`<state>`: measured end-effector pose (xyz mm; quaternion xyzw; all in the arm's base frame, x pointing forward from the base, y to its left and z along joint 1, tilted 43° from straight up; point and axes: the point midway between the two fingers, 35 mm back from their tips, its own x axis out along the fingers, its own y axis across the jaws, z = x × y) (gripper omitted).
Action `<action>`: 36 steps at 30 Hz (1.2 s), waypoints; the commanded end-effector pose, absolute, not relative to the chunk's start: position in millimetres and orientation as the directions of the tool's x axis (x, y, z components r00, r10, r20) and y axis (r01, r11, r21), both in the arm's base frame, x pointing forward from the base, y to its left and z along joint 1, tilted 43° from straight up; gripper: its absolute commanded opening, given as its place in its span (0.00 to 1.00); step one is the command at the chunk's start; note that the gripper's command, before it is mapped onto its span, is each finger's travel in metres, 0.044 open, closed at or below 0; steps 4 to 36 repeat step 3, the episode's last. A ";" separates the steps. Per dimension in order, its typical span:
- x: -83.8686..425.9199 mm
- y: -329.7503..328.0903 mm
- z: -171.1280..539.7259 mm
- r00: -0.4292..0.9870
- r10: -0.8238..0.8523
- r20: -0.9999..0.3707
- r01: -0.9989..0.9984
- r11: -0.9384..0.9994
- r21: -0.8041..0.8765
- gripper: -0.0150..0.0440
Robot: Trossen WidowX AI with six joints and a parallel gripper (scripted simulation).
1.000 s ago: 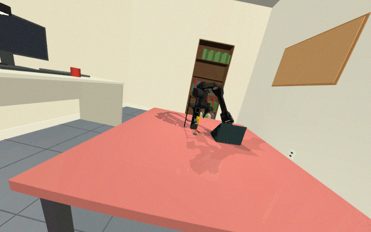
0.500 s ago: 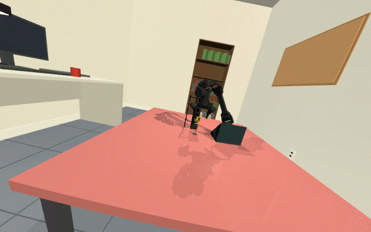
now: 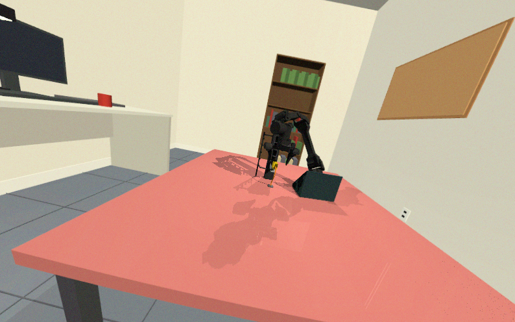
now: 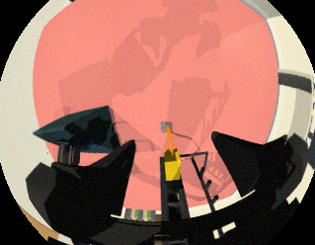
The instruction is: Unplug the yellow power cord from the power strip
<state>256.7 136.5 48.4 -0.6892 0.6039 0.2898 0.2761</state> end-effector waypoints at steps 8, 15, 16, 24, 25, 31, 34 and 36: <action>256.1 136.8 48.2 0.099 -0.672 -0.734 -0.993 -0.114 -0.029 1.00; 256.1 136.8 48.2 0.099 -0.672 -0.734 -0.993 -0.114 -0.029 1.00; 256.1 136.8 48.2 0.099 -0.672 -0.734 -0.993 -0.114 -0.029 1.00; 256.1 136.8 48.2 0.099 -0.672 -0.734 -0.993 -0.114 -0.029 1.00; 256.1 136.8 48.2 0.099 -0.672 -0.734 -0.993 -0.114 -0.029 1.00; 256.1 136.8 48.2 0.099 -0.672 -0.734 -0.993 -0.114 -0.029 1.00; 256.1 136.8 48.2 0.099 -0.672 -0.734 -0.993 -0.114 -0.029 1.00; 256.1 136.8 48.2 0.099 -0.672 -0.734 -0.993 -0.114 -0.029 1.00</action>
